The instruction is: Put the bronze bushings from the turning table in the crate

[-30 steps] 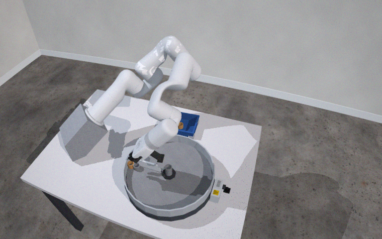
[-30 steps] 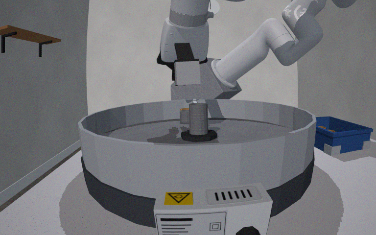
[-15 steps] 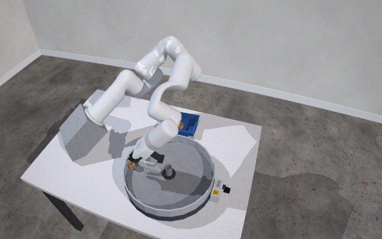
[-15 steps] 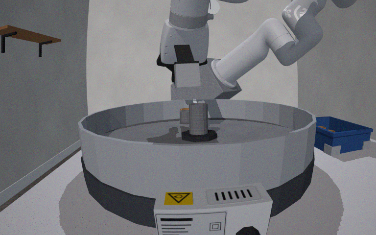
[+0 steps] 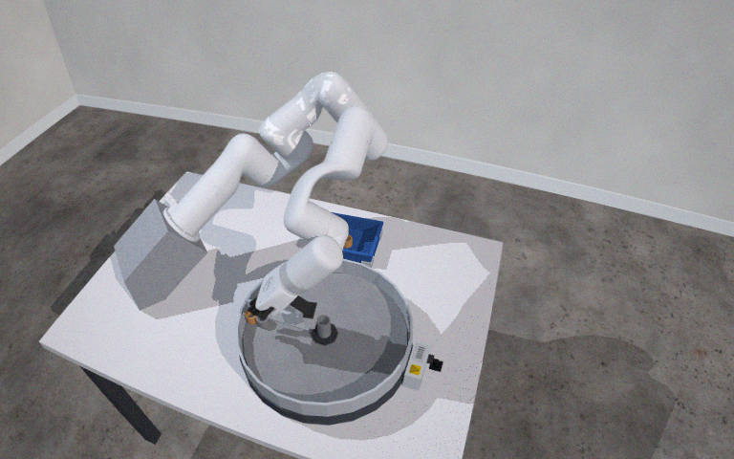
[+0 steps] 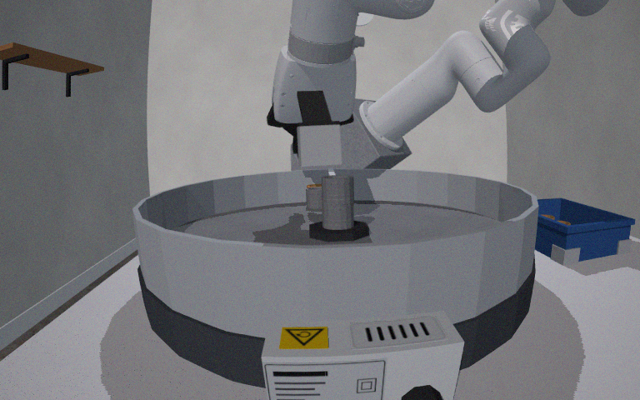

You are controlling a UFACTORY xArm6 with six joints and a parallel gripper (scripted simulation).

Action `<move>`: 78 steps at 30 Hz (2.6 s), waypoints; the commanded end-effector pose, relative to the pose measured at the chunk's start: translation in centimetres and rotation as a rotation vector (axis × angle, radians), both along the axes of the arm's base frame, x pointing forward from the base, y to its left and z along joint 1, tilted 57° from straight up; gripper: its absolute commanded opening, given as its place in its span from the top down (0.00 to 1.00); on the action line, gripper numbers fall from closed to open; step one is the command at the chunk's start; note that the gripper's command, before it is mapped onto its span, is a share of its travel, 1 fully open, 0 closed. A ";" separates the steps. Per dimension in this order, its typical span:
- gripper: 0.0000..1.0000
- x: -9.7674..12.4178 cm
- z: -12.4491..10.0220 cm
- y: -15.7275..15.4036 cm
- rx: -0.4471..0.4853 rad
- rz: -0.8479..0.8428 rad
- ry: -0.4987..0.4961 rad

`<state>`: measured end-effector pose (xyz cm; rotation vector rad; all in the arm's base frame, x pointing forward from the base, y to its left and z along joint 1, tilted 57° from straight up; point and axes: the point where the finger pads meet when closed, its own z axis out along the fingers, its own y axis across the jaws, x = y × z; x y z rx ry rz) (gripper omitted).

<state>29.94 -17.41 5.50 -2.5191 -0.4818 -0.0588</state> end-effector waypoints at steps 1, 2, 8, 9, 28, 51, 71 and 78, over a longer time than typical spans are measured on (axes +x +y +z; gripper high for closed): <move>0.89 0.0 0.0 -0.1 -0.002 -0.001 -0.001; 0.89 0.1 0.0 -0.1 -0.002 -0.001 -0.001; 0.89 0.2 -0.1 0.1 -0.002 -0.001 -0.001; 0.89 0.2 -0.1 0.1 -0.002 -0.001 -0.001; 0.89 1.7 -1.6 1.8 -0.002 -0.001 -0.001; 0.89 1.9 -1.8 2.0 -0.002 -0.001 -0.001; 0.89 0.3 0.4 -1.0 -0.002 -0.001 -0.001; 0.89 -0.6 1.3 -2.0 -0.002 -0.001 -0.001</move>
